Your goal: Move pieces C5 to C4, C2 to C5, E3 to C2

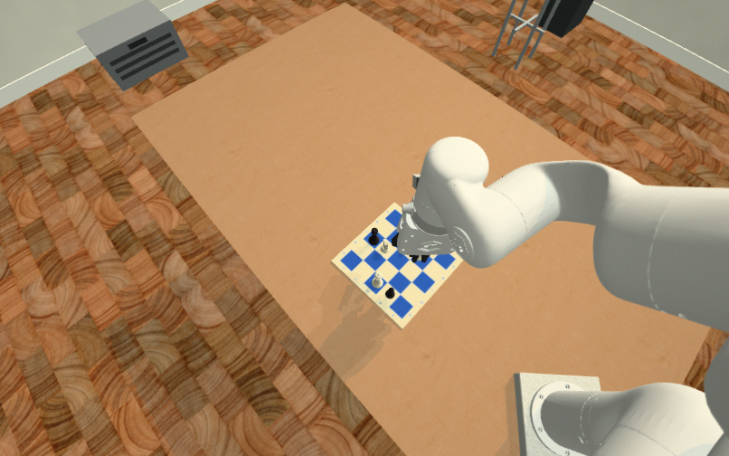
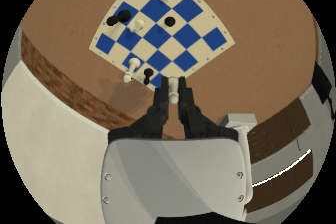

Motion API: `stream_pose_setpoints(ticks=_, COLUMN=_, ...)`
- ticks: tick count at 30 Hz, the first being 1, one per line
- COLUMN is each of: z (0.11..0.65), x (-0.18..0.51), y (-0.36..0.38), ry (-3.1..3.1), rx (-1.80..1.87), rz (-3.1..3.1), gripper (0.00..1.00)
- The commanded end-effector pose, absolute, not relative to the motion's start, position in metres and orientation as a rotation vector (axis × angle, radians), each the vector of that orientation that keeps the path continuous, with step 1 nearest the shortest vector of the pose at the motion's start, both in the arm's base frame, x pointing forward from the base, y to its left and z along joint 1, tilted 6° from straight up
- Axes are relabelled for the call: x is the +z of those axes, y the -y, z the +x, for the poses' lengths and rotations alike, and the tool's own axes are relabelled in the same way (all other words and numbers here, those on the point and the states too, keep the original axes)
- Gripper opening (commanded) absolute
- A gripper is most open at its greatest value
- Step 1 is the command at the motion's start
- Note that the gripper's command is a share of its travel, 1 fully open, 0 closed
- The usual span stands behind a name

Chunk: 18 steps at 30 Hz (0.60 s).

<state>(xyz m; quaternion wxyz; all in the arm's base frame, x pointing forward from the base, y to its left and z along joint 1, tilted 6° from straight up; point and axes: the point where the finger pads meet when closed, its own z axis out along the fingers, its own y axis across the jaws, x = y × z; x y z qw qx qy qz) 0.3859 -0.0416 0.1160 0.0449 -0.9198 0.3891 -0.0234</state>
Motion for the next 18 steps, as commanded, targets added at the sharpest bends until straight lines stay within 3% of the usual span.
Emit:
stream_pose_setpoints(ticks=1, z=0.387, x=0.116, y=0.042, ry=-1.188, rx=-0.077, rz=-2.809, gripper=0.00)
stream_pose_setpoints(ticks=18, z=0.393, x=0.065, y=0.039, ry=-1.187, rx=-0.076, rz=-2.809, gripper=0.00)
